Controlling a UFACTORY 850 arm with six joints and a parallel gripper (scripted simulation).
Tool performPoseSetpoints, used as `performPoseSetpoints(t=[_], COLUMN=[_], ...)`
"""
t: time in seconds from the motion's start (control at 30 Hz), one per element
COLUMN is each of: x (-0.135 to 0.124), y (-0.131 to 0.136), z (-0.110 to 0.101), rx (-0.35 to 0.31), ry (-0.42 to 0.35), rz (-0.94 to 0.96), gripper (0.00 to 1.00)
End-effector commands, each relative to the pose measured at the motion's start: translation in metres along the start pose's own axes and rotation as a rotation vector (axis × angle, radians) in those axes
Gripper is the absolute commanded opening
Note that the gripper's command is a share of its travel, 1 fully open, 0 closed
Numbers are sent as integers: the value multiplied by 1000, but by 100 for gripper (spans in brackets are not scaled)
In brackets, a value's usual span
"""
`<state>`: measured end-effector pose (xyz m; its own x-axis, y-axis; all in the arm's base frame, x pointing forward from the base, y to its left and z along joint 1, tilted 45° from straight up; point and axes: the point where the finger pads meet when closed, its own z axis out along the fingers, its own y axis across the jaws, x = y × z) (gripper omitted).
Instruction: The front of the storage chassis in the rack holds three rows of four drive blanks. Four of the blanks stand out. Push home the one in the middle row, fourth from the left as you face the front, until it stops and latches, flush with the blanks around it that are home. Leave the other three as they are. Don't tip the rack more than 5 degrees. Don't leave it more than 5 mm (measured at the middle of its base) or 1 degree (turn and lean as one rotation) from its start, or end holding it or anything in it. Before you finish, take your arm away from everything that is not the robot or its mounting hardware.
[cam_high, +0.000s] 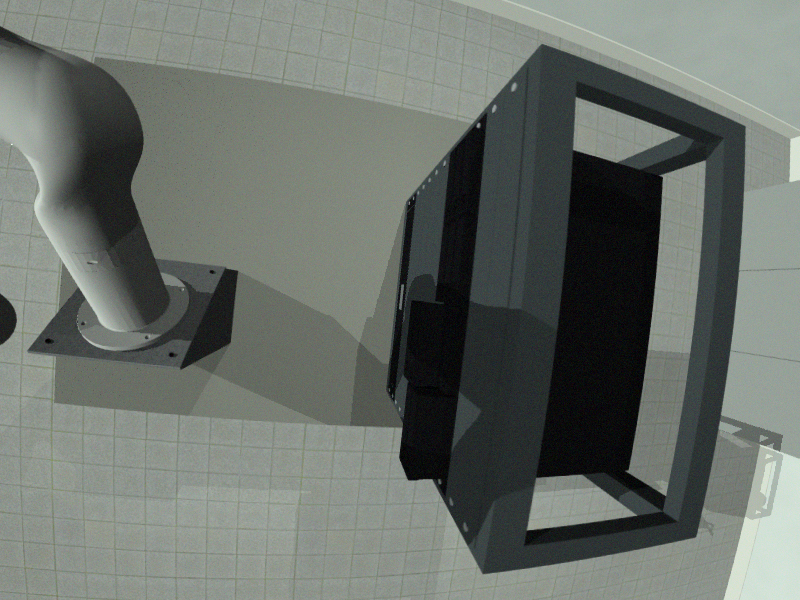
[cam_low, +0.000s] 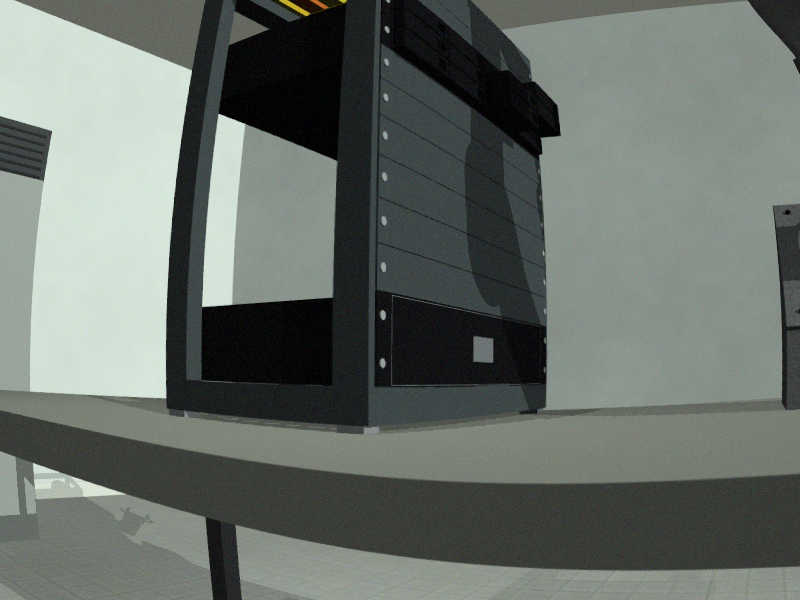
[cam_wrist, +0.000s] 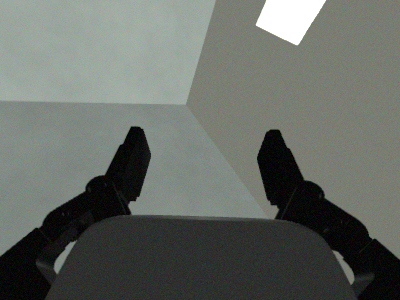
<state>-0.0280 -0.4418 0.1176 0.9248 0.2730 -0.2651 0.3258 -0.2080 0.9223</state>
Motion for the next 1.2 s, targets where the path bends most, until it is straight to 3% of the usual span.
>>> performPoseSetpoints(t=[0.0,0.07,0.13,0.63,0.7,1.17], x=[42,61,61,188,188,277], y=[15,21,21,55,55,75], z=[9,10,10,-11,-11,-56], rx=[-48,-63,-63,-120,-120,-98], ry=[116,170,170,559,559,874], rz=[56,82,82,263,263,403], gripper=[100,100,100,100,100,100])
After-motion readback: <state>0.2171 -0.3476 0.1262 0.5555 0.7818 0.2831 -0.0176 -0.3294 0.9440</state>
